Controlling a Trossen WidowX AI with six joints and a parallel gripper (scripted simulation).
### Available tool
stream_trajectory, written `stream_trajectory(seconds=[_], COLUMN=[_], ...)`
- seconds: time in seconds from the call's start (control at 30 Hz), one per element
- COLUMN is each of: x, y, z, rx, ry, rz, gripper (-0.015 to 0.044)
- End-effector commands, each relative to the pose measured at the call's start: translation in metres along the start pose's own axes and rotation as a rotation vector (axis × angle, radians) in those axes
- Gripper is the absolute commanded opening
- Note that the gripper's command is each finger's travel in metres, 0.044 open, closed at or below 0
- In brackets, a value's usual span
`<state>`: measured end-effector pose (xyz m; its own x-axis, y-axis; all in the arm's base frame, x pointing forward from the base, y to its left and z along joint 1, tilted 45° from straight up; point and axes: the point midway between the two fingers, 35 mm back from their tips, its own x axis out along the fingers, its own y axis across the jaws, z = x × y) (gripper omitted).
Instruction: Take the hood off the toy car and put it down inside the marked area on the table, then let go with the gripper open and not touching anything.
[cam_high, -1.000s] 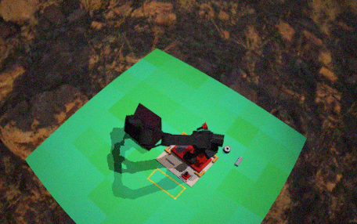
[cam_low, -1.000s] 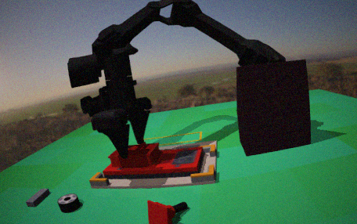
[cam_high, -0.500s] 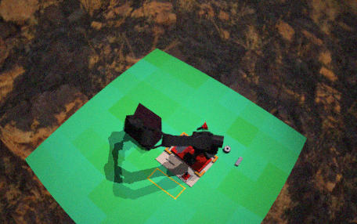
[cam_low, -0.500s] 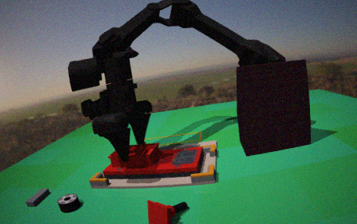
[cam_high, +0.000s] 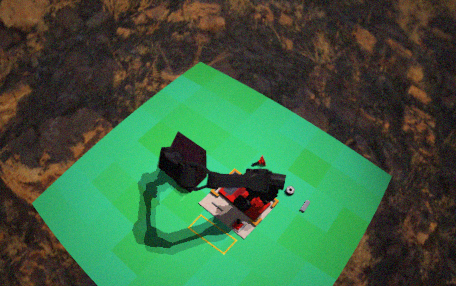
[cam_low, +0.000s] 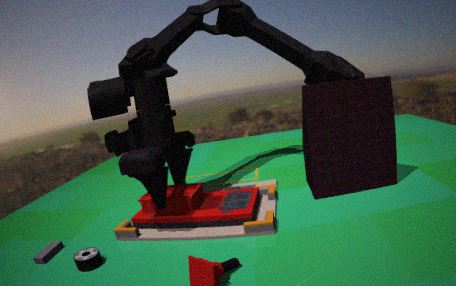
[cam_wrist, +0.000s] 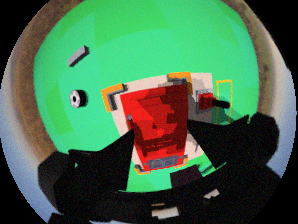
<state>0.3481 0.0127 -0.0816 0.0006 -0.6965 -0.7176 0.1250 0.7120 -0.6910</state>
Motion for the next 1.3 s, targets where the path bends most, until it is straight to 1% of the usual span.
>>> stream_trajectory(seconds=[0.0, 0.27, 0.6, 0.63, 1.27], x=[0.000, 0.000, -0.005, -0.006, -0.018], y=[0.000, 0.000, 0.000, 0.000, 0.000], z=[0.000, 0.000, 0.000, 0.000, 0.000], rx=[0.000, 0.000, 0.000, 0.000, 0.000], ry=[0.000, 0.000, 0.000, 0.000, 0.000], rz=[0.000, 0.000, 0.000, 0.000, 0.000], gripper=[0.0328, 0.0275, 0.0012, 0.0000, 0.0000])
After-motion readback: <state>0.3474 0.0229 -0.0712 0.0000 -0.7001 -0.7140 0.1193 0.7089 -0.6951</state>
